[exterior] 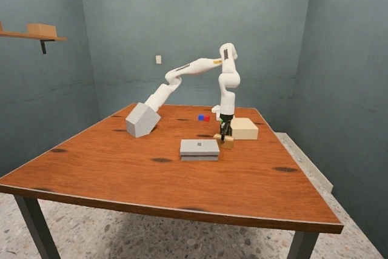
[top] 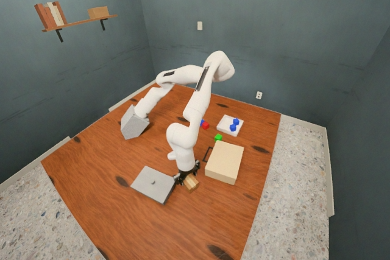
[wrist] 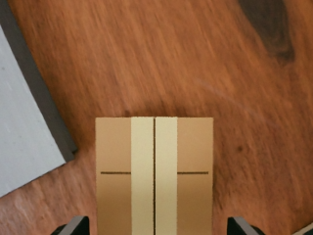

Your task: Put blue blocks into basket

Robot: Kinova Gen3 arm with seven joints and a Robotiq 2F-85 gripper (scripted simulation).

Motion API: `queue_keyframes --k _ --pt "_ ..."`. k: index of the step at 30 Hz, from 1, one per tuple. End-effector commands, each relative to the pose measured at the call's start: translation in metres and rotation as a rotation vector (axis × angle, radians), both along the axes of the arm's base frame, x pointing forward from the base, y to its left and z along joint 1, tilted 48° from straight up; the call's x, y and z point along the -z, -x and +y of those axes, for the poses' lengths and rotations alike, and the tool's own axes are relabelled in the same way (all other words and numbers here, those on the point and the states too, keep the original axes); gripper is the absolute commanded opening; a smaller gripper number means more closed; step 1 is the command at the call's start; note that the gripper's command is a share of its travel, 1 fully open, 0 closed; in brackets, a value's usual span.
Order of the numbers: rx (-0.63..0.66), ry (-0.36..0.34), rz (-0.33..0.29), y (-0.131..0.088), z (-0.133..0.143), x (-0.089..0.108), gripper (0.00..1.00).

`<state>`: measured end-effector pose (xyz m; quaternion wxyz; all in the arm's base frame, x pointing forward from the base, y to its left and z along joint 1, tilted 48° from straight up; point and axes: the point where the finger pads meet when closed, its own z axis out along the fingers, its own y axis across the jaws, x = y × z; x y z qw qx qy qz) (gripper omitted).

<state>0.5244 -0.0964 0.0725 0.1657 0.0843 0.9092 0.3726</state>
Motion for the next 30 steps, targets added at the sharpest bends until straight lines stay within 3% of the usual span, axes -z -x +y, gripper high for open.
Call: queue_keyframes --k 1,22,30 --pt "0.007 0.003 -0.002 0.005 -0.013 -0.012 0.83" --pt "0.007 0.004 0.0 0.036 -0.068 -0.068 0.83" --pt "0.007 0.004 0.0 0.043 -0.08 -0.079 0.83"
